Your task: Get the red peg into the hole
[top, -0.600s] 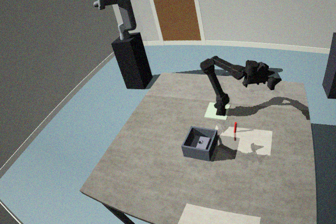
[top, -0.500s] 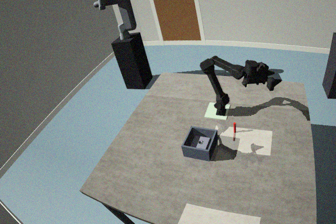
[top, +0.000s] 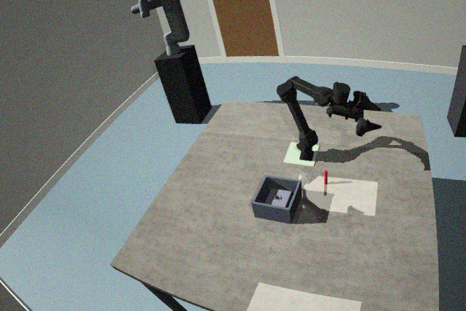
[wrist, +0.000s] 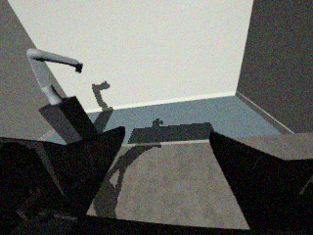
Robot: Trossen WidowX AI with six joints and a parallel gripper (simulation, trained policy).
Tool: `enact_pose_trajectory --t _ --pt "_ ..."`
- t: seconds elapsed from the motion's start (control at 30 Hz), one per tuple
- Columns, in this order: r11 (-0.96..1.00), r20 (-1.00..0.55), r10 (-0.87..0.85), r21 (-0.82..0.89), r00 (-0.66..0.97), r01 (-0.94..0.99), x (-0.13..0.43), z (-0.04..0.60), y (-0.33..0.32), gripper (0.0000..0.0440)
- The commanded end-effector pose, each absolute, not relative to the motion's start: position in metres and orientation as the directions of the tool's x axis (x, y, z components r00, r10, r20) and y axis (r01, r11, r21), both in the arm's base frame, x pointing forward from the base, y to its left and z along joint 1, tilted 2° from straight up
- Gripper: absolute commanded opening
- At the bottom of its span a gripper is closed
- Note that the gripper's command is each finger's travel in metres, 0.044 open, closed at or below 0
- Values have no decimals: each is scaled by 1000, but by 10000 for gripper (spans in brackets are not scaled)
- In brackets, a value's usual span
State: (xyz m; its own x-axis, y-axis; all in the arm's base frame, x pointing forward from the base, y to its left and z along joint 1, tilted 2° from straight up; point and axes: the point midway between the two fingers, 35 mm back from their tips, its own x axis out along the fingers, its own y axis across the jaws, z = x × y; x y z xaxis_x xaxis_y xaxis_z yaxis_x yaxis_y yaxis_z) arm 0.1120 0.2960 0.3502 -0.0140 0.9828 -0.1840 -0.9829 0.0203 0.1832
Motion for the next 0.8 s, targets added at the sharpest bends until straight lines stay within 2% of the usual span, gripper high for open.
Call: enact_pose_trajectory --t 0.0,0.37,0.77 --pt "119 -224 973 254 61 -960 125 342 288 440" --pt "397 -378 896 444 234 -803 156 306 261 440" --pt "647 -563 756 567 333 -510 175 258 227 440"
